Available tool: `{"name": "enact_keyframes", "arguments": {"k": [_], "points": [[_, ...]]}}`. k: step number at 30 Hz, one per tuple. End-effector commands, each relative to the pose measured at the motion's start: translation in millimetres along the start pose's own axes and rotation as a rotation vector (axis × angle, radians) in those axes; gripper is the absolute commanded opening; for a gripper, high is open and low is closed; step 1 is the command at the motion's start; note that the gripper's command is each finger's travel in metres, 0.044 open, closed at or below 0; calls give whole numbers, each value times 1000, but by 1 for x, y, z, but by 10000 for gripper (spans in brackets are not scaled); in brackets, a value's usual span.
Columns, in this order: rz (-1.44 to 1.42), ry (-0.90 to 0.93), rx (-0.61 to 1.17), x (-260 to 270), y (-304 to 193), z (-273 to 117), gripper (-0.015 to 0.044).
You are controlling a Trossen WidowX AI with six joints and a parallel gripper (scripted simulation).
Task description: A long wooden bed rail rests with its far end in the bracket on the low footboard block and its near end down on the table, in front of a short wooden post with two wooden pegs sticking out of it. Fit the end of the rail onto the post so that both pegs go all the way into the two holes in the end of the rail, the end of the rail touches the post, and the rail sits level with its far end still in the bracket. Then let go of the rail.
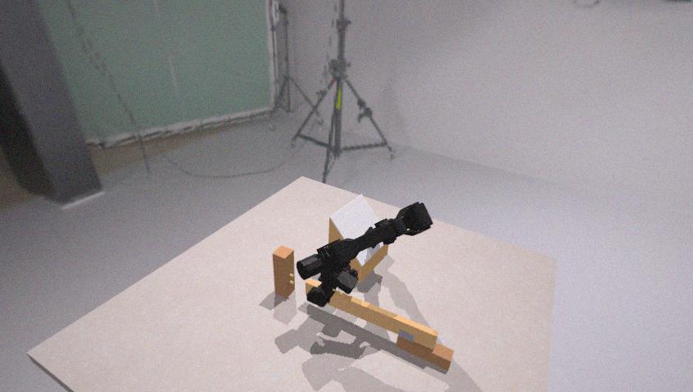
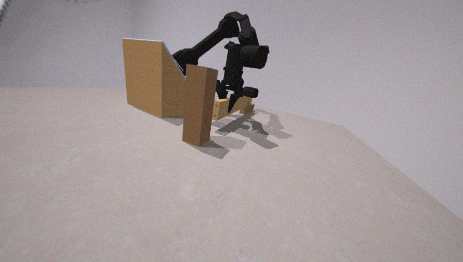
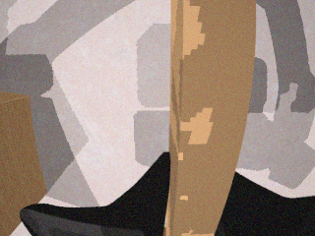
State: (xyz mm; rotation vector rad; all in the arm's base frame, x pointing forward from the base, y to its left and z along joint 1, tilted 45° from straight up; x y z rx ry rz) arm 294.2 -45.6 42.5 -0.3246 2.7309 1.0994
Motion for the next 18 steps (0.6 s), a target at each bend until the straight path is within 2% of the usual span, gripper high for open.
{"name": "enact_keyframes", "arguments": {"k": [1,18], "points": [[-1,-17,7,-3,-2,-8,0],[-1,-17,7,-3,-2,-11,0]]}}
Point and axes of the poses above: the point midway between the two fingers, 35 mm back from their tips, its own z axis out along the fingers, its own x axis across the jaws, y = z × x, the point moved 7 cm from there along -z, back along the fingers, and after that the axes turned 12 degrees about -z, right-handed, at the moved point
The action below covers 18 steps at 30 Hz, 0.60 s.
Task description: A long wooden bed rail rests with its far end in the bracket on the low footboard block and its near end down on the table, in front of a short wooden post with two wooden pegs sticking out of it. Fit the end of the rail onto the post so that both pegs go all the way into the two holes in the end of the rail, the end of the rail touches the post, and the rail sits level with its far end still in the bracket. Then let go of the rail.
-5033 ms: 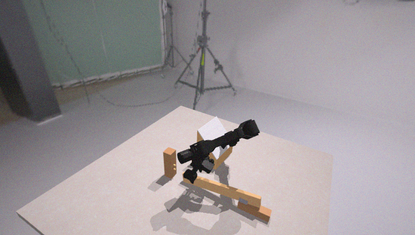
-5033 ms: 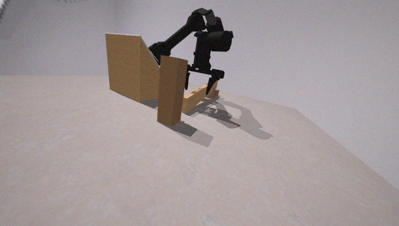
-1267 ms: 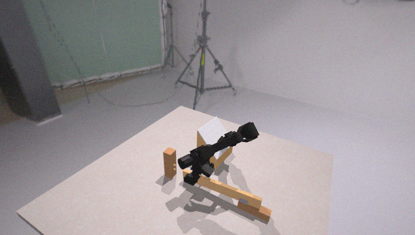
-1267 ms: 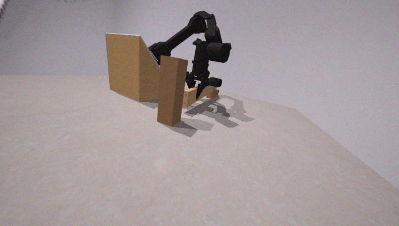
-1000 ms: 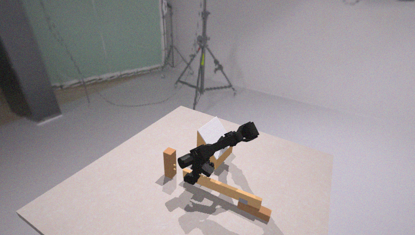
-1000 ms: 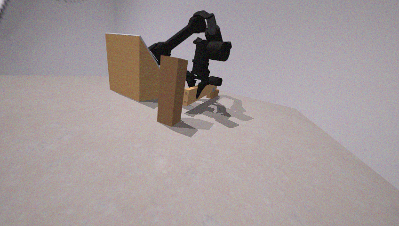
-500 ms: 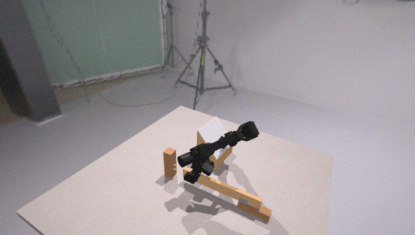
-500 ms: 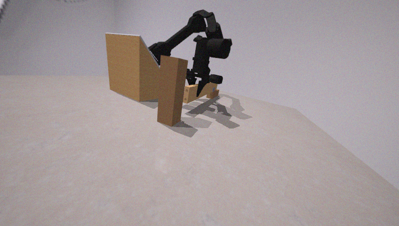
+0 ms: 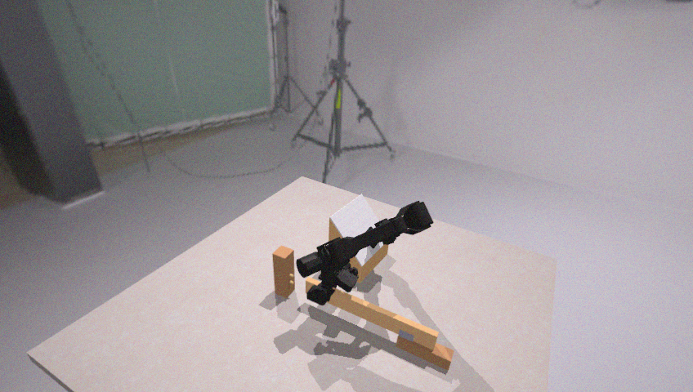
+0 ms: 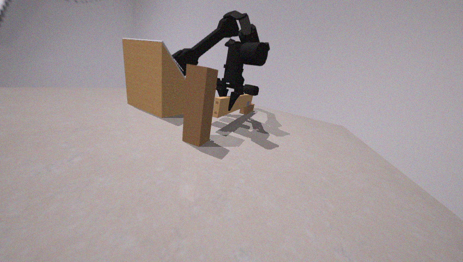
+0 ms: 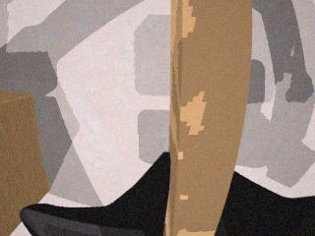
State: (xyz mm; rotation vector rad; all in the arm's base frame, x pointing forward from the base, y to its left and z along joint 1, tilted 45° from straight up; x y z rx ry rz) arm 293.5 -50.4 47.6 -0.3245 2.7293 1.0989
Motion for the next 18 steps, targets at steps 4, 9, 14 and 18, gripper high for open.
{"name": "enact_keyframes", "arguments": {"k": [4,9,14,18], "points": [[0,-16,7,-2,-2,-1,0],[0,-16,7,-2,-2,1,0],[0,-16,7,-1,-2,2,0],[0,-16,7,0,-1,1,0]]}}
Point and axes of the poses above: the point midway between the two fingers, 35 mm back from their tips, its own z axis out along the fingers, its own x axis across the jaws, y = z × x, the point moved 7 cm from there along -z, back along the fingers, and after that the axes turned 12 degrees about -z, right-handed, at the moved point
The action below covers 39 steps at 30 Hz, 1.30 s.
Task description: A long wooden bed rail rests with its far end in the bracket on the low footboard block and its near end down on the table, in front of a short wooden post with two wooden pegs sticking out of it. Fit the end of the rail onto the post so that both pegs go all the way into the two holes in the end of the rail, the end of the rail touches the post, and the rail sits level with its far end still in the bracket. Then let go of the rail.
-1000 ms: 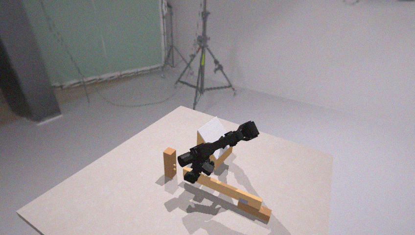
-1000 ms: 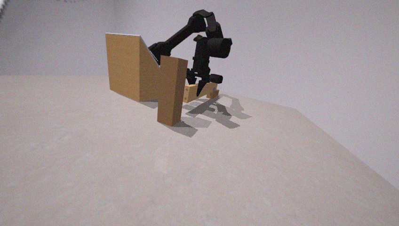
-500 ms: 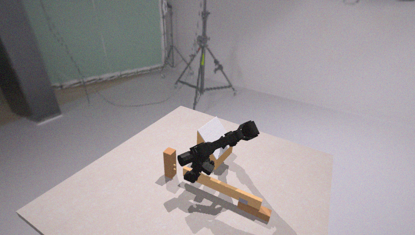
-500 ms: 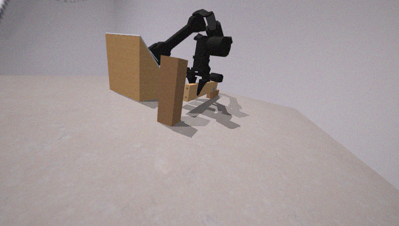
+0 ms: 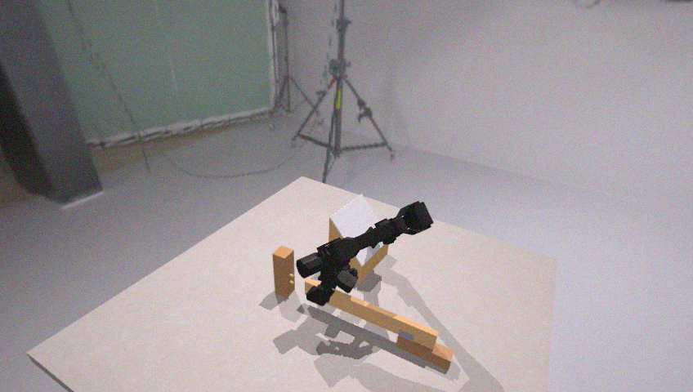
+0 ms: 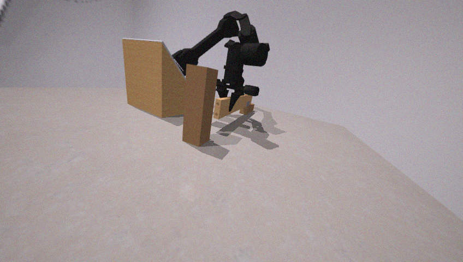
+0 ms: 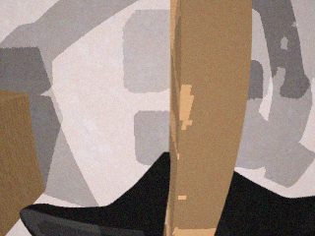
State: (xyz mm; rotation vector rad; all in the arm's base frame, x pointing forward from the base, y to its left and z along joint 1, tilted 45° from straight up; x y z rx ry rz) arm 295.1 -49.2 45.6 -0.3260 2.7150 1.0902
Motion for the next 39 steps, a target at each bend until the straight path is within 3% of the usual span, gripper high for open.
{"name": "enact_keyframes", "arguments": {"k": [1,39], "points": [[8,-2,3,2,0,-2,0],[8,-1,4,4,0,-3,0]]}}
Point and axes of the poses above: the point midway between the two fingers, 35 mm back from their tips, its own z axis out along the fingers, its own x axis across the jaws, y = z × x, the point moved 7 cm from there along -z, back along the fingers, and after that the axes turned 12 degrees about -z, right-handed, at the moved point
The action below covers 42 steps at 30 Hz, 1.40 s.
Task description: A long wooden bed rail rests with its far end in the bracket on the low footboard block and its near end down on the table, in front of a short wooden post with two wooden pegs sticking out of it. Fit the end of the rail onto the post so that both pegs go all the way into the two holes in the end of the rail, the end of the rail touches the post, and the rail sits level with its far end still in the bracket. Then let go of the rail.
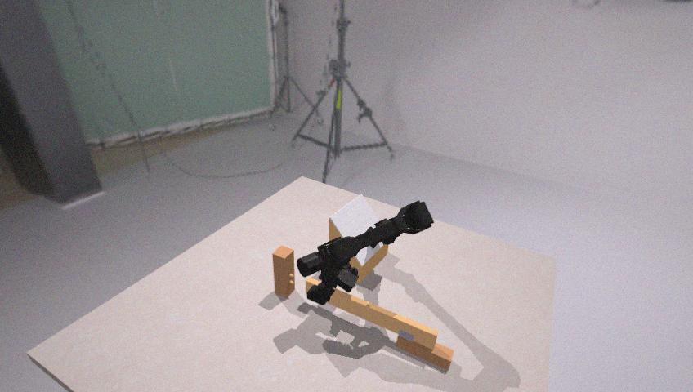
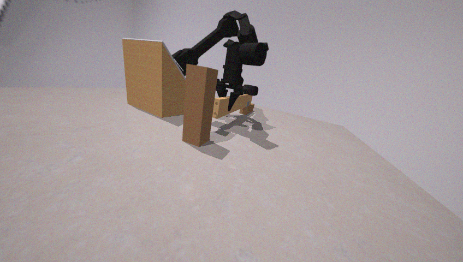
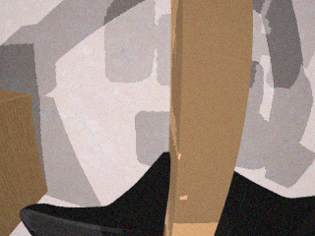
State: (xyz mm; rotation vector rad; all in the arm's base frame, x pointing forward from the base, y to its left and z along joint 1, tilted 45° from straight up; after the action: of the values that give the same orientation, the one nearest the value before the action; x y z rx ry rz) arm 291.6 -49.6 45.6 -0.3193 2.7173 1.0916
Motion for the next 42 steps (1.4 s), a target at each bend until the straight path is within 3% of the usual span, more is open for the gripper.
{"name": "enact_keyframes", "arguments": {"k": [1,42], "points": [[3,-2,4,0,-1,-2,0],[3,-2,4,-3,-1,-4,0]]}}
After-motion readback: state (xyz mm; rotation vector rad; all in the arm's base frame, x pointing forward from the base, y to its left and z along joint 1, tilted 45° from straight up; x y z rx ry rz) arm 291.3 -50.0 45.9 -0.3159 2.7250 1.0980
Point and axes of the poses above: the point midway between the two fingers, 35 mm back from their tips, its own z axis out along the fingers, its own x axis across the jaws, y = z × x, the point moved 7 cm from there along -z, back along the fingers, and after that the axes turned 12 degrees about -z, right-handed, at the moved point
